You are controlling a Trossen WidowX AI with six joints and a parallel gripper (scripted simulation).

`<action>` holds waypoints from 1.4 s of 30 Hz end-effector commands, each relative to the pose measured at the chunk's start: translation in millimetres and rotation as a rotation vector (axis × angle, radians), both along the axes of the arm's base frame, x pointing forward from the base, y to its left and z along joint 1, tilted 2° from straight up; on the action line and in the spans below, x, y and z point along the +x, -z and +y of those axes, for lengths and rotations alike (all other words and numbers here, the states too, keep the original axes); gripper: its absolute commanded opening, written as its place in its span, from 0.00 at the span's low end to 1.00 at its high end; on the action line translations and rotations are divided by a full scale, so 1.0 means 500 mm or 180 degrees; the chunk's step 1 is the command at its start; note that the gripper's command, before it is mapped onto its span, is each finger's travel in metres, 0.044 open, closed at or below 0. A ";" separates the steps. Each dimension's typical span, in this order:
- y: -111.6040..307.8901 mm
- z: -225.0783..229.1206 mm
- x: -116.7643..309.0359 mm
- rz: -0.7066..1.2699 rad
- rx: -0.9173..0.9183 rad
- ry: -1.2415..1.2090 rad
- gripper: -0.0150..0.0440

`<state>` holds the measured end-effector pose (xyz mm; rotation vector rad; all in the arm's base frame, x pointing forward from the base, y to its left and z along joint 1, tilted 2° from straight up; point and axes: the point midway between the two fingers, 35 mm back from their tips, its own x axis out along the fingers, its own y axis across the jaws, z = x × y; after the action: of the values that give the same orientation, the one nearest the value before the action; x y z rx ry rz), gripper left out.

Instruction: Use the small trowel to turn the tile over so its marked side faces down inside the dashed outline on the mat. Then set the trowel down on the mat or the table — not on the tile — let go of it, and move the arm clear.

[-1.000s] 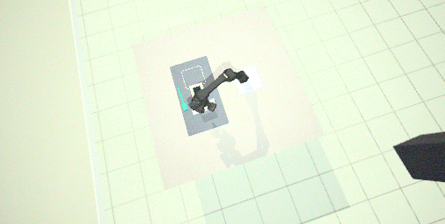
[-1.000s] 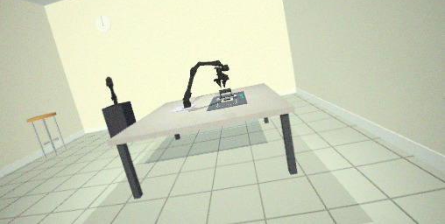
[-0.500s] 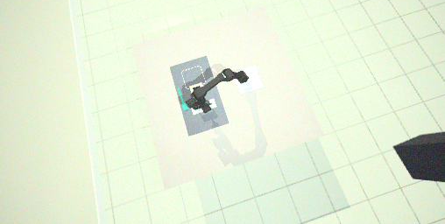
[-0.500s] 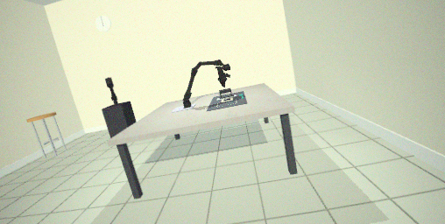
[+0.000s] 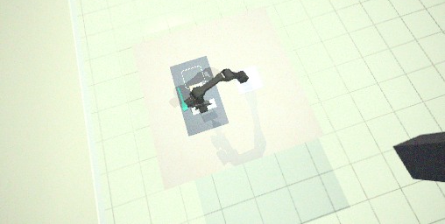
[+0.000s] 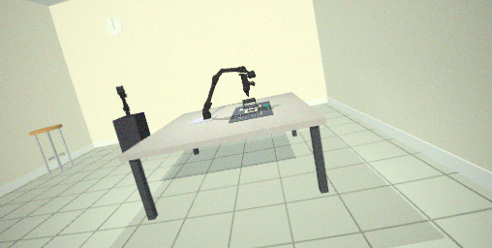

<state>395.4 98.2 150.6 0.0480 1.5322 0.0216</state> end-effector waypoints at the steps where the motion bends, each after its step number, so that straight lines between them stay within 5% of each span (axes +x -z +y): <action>1: 0.017 0.000 -0.001 0.0034 -0.0011 0.0022 0.71; 25: 0.090 0.003 0.000 0.0034 -0.0010 0.0025 0.71; 30: 0.090 0.003 0.000 0.0034 -0.0010 0.0025 0.49; 42: 0.090 0.003 0.000 0.0034 -0.0010 0.0025 0.47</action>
<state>396.4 99.4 107.3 0.0499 1.5379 0.0151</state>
